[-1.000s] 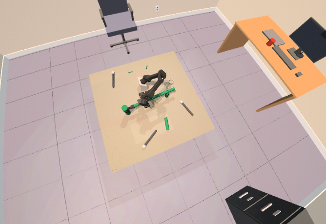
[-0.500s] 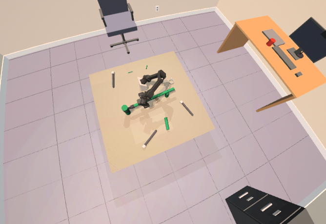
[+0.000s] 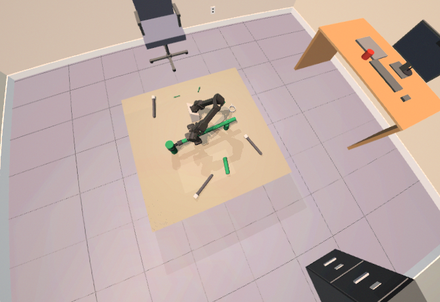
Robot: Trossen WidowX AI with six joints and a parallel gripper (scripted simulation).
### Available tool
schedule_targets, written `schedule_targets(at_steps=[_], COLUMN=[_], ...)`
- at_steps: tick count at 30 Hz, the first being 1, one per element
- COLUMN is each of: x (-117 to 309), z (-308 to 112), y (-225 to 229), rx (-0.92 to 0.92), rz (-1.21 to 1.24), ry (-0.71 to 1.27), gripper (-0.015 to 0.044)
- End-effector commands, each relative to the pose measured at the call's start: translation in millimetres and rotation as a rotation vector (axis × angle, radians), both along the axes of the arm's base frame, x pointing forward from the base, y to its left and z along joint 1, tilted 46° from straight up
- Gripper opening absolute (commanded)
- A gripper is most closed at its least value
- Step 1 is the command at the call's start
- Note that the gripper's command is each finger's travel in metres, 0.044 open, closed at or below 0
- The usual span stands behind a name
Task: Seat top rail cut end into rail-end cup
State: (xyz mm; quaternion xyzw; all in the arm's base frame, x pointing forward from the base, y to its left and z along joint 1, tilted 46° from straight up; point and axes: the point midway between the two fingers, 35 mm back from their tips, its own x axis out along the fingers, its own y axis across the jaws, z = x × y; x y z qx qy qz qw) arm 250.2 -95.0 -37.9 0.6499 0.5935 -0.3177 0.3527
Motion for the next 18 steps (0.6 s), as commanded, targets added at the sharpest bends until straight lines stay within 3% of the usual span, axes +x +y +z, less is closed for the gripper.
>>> schedule_targets(at_steps=[1, 18], x=[-2.1, -0.7], z=[-1.9, -2.5], y=[-8.3, -2.5], rx=[-0.02, 0.0], rz=[-0.002, 0.0], ry=[-0.002, 0.0], gripper=[0.0, 0.0])
